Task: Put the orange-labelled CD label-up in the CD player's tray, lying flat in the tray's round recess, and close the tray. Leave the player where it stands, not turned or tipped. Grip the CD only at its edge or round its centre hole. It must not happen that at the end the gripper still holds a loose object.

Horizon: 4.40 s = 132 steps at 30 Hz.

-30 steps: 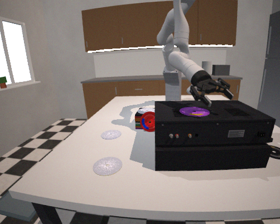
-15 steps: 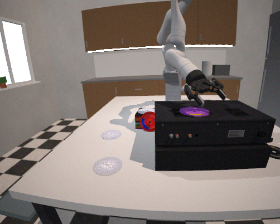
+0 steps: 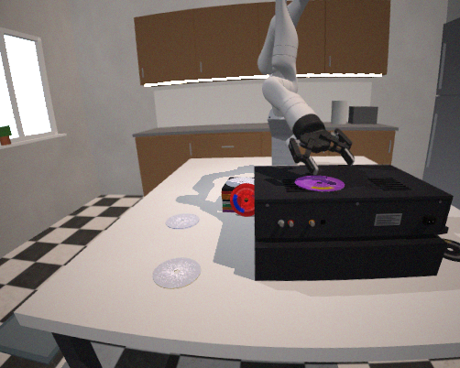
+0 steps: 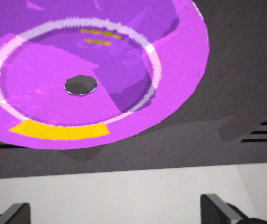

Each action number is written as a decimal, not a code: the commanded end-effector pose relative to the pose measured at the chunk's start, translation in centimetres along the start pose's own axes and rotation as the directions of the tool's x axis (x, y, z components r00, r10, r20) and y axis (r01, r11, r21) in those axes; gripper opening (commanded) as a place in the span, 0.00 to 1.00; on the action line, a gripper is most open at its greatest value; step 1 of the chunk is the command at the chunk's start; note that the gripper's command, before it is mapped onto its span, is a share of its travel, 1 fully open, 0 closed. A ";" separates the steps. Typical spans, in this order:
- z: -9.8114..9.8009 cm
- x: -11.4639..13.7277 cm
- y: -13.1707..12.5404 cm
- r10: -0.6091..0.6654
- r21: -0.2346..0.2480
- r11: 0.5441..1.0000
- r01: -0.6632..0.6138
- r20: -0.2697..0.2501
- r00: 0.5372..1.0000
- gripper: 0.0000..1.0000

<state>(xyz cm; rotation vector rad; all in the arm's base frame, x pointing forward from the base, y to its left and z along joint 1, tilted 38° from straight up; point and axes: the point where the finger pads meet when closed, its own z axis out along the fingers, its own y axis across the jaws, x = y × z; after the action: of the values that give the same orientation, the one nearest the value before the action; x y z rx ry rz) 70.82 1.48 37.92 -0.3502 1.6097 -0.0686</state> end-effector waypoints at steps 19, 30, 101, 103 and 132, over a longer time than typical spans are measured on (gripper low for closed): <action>-3.5 1.7 -3.8 -0.012 0.041 0.999 0.015 -0.083 0.997 1.00; -5.2 2.9 -5.3 -0.014 0.059 0.998 0.022 -0.126 0.992 1.00; -17.1 9.8 -12.8 0.036 0.177 0.984 0.032 -0.367 0.930 1.00; -17.1 9.8 -12.8 0.036 0.177 0.984 0.032 -0.367 0.930 1.00; -23.4 13.2 -15.0 0.094 0.239 0.971 0.022 -0.463 0.882 1.00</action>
<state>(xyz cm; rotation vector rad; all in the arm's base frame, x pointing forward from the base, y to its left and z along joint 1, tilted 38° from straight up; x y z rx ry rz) 52.07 -19.03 31.42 -0.1469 2.0370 -0.3269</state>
